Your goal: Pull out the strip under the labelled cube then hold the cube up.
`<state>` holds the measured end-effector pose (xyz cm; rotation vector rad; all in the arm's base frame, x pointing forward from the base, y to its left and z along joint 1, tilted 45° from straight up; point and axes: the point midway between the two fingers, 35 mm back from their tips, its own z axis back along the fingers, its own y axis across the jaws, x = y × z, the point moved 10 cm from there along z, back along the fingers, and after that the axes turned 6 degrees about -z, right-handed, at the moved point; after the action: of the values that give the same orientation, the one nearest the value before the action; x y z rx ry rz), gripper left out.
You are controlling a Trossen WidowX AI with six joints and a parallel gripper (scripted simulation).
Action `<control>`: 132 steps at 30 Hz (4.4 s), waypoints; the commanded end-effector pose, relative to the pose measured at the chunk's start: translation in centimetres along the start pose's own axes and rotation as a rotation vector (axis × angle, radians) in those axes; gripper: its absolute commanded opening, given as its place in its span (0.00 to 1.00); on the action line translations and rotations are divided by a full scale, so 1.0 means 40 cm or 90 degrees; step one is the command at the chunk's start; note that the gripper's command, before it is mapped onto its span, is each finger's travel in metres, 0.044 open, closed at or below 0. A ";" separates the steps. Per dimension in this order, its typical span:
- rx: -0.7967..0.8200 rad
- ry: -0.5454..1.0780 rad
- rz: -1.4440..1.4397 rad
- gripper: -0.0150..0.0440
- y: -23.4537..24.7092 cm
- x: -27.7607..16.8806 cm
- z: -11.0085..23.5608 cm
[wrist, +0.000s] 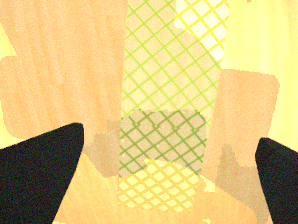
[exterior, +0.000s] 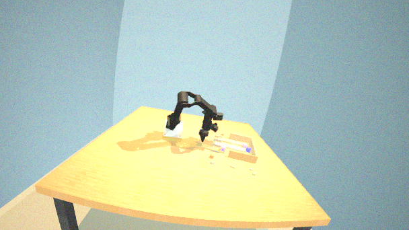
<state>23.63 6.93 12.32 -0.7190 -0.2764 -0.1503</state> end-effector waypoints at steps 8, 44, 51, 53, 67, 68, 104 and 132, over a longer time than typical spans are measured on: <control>-0.004 -0.001 0.004 1.00 0.007 0.105 0.013; -0.003 -0.005 0.000 0.69 0.024 0.379 0.021; -0.003 -0.005 0.000 0.68 0.025 0.380 -0.007; -0.003 -0.005 0.000 0.68 0.025 0.380 -0.016; -0.004 -0.005 0.000 0.68 0.024 0.380 -0.072; -0.004 -0.005 0.000 0.68 0.023 0.380 -0.076; -0.002 -0.004 -0.006 0.25 0.019 0.288 -0.021; -0.003 -0.001 0.004 0.25 0.005 0.107 0.066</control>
<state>27.48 7.78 14.31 -0.7363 -0.2615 -0.1369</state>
